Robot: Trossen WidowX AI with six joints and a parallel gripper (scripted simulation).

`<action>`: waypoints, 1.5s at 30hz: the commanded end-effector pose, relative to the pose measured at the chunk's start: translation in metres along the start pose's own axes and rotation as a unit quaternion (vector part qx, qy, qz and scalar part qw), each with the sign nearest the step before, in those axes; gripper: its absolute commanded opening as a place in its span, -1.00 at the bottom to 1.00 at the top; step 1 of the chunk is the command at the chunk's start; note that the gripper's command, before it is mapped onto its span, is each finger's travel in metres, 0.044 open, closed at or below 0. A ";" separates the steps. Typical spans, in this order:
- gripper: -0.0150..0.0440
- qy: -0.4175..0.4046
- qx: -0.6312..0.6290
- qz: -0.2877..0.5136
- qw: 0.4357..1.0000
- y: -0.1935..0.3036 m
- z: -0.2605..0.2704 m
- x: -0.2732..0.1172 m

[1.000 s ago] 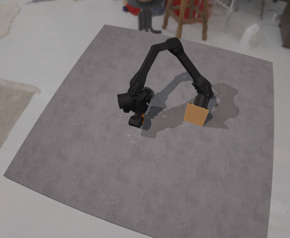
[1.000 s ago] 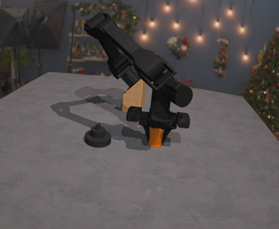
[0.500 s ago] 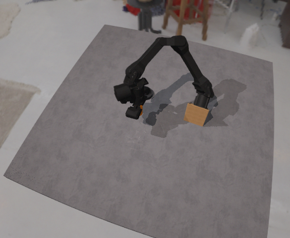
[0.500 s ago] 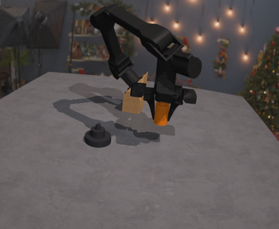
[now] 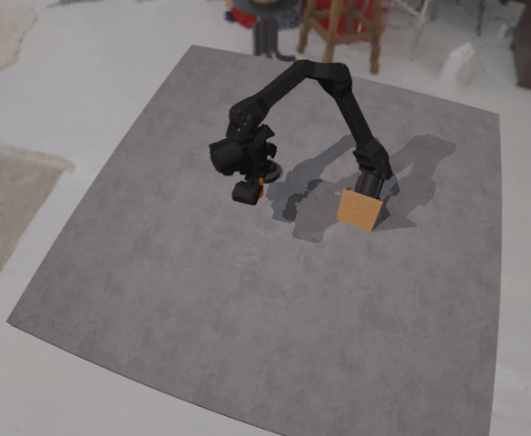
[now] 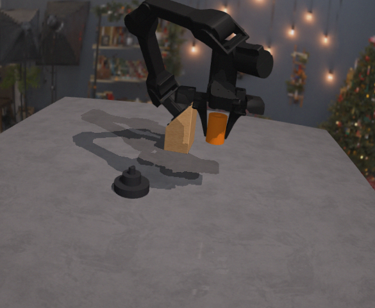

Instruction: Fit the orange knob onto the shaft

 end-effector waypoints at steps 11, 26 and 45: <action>-0.49 -0.009 -0.001 -0.005 1.000 -0.006 -0.044 0.005; -0.49 -0.010 -0.002 -0.007 1.000 -0.007 -0.091 0.018; -0.49 -0.004 0.000 -0.005 1.000 0.002 -0.149 0.038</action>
Point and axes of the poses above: the point midway between the two fingers, 35 mm back from their tips, its own x axis out along the fingers, its own z axis across the jaws, y = z × x, the point moved 8 cm from there along -x, back along the fingers, and after that the axes turned 12 degrees about -x, right-handed, at the moved point
